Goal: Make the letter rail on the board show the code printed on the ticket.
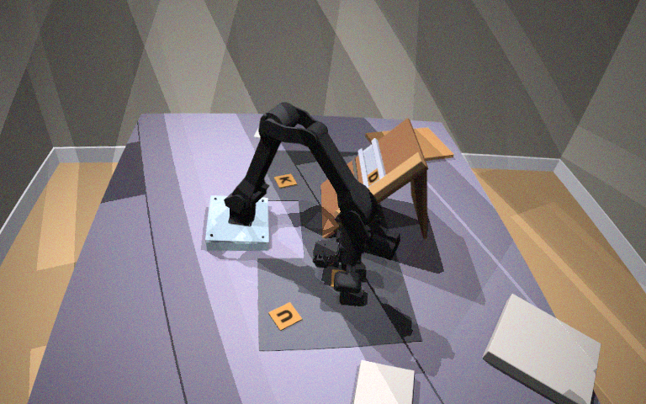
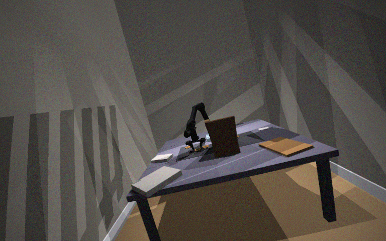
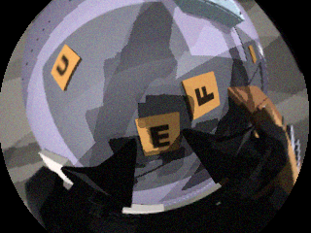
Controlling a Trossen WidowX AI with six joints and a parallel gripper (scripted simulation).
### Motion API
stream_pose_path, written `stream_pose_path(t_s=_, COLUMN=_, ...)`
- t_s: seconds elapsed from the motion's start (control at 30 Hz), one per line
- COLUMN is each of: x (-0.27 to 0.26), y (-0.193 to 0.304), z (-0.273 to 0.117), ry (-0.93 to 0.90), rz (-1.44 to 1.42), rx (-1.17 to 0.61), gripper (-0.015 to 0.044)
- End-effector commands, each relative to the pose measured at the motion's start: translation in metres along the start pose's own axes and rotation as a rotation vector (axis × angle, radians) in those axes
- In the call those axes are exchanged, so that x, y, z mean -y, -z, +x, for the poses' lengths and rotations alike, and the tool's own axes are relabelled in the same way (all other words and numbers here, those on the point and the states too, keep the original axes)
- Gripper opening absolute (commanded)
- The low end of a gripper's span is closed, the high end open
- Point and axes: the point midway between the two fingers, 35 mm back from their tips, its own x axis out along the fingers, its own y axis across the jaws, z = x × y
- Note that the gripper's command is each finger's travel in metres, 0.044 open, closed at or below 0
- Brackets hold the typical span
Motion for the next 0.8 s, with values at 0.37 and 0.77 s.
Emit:
stream_pose_path(t_s=0.37, x=-0.0002, y=-0.0007, z=0.0009, ry=-0.002, rz=0.002, rx=0.003, gripper=0.034)
stream_pose_path(t_s=0.77, x=-0.0002, y=-0.0007, z=0.0014, ry=-0.002, rz=0.002, rx=0.003, gripper=0.03)
